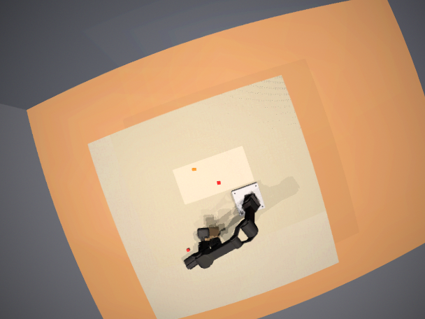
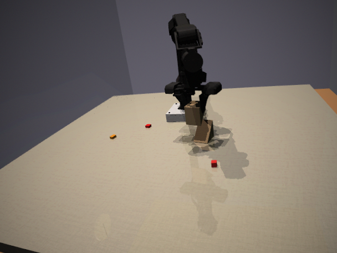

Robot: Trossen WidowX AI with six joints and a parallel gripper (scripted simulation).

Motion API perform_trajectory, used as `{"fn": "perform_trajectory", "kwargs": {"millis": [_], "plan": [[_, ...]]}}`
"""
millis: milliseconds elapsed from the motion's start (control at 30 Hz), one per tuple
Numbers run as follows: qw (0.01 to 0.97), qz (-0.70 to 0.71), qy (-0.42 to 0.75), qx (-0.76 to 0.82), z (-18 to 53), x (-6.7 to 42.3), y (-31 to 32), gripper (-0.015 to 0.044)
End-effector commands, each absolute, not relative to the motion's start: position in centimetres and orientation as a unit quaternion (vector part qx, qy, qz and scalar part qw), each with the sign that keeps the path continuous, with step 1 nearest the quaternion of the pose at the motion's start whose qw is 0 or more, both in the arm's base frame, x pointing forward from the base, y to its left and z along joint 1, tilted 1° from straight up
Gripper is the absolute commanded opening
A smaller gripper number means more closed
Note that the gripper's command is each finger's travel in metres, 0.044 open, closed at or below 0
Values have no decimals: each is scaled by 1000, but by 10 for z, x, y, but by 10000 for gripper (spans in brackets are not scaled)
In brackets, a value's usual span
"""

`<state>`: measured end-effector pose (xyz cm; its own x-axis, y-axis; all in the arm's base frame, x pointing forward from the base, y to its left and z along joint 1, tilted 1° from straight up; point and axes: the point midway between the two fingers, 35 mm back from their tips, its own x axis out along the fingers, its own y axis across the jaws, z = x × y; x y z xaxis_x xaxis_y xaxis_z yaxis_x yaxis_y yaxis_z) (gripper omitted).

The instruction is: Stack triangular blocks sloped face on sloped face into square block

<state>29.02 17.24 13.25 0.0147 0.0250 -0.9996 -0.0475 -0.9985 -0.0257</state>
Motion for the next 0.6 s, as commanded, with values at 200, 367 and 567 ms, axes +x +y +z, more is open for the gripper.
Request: {"fn": "perform_trajectory", "kwargs": {"millis": [200, 367, 567], "plan": [[31, 700, 7, -714, 98, 277, 175, 0], [31, 700, 7, -714, 91, 274, 175, 0], [31, 700, 7, -714, 68, 265, 176, 0]]}}
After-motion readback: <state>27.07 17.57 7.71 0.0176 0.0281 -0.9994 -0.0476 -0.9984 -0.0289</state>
